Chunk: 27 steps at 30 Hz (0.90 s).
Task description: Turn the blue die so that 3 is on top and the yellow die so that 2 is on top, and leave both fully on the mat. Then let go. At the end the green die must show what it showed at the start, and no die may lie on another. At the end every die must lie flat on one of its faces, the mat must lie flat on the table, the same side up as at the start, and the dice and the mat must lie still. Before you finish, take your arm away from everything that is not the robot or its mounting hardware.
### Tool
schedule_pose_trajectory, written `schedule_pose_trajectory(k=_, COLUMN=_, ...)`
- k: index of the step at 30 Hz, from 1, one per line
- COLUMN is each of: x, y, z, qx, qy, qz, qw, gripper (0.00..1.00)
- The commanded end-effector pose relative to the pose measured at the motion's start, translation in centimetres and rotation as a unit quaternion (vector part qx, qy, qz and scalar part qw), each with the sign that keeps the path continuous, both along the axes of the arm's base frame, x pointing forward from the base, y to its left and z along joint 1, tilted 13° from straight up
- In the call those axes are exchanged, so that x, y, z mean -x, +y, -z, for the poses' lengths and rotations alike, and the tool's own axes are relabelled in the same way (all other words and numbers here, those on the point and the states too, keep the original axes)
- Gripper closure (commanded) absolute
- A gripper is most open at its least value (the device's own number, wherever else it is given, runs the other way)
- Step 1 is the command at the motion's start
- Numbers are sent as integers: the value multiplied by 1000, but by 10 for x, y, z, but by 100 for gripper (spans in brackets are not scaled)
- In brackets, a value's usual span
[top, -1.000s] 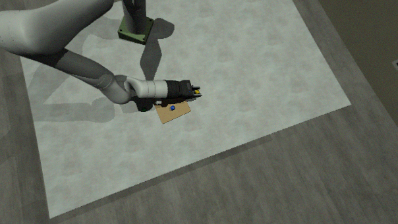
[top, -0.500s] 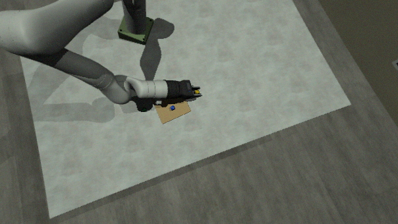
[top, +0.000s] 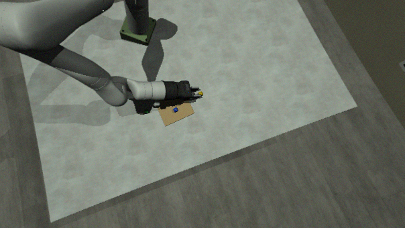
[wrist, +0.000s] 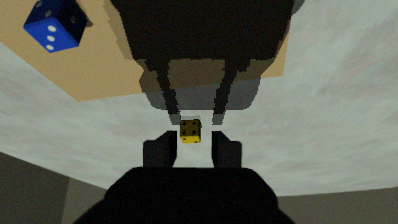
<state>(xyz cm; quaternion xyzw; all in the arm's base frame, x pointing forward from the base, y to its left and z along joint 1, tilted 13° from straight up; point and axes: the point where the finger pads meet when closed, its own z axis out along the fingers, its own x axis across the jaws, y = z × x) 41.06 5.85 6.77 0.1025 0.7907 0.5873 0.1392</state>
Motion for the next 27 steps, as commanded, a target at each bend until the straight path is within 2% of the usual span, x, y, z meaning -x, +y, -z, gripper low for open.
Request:
schedule_pose_trajectory(k=1, x=-1, y=-9, z=-3, qx=3, qy=-3, qz=4, qw=1000, gripper=36)
schedule_pose_trajectory(k=8, x=6, y=-26, z=-8, qx=3, qy=-3, qz=4, qw=1000, gripper=36)
schedule_pose_trajectory(k=18, x=7, y=-28, z=-11, qx=3, qy=-3, qz=4, qw=1000, gripper=36)
schedule_pose_trajectory(k=27, x=13, y=-34, z=-43, qx=3, qy=-3, qz=4, qw=1000, gripper=36)
